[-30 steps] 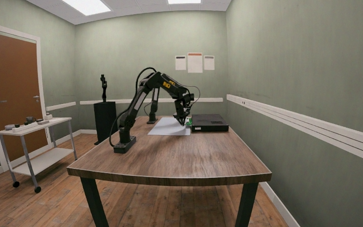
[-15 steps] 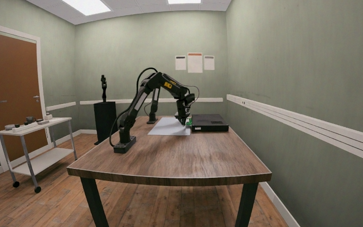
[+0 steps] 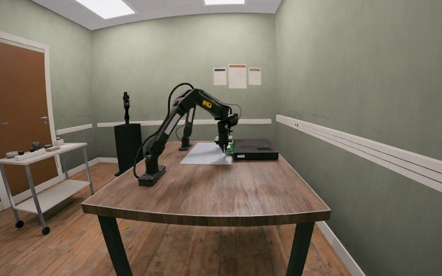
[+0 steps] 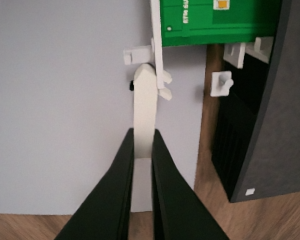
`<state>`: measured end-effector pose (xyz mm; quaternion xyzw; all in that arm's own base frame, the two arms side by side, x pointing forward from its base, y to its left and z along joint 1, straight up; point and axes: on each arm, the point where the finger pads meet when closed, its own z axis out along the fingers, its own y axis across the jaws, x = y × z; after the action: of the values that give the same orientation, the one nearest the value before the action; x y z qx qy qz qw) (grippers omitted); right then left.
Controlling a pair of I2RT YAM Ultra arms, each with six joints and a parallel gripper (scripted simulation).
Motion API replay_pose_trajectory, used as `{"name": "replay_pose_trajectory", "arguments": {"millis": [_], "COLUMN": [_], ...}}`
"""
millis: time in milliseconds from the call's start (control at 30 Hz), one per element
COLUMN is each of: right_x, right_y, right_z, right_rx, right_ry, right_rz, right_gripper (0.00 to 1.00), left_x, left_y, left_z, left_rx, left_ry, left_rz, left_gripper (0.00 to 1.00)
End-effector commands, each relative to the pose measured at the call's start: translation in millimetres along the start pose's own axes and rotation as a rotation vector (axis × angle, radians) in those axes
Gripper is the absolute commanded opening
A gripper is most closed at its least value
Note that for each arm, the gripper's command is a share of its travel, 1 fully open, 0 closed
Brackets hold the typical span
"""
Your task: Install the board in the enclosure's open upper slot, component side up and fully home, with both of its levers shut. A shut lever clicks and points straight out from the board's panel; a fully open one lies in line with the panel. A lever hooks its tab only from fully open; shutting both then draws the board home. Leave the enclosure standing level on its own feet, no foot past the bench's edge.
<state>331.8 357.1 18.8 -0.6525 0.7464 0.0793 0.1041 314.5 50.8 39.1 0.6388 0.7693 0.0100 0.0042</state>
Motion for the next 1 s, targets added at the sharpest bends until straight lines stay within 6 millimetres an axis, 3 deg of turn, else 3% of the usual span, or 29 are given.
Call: {"name": "replay_pose_trajectory", "arguments": {"millis": [0, 733, 900, 967], "right_x": [-1, 3, 5, -1], "right_y": [-6, -4, -10, -25], "right_z": [-5, -5, -5, -5], "right_rx": [-0.023, -0.050, -0.069, -0.036], "right_ry": [-0.002, 0.015, 0.026, 0.013], "right_rz": [-0.079, -0.095, -0.097, -0.086], "right_gripper": [0.03, 0.03, 0.03, 0.03], "left_x": [3, 0, -2, -4], "left_y": [7, 8, 14, 24], "left_z": [-2, -2, -2, -3], "left_rx": [-0.001, 0.015, 0.030, 0.033], "left_ry": [-0.001, -0.001, 0.003, 0.006], "left_rz": [0.079, 0.150, 0.150, 0.157], "left_gripper": [0.03, 0.03, 0.03, 0.03]}}
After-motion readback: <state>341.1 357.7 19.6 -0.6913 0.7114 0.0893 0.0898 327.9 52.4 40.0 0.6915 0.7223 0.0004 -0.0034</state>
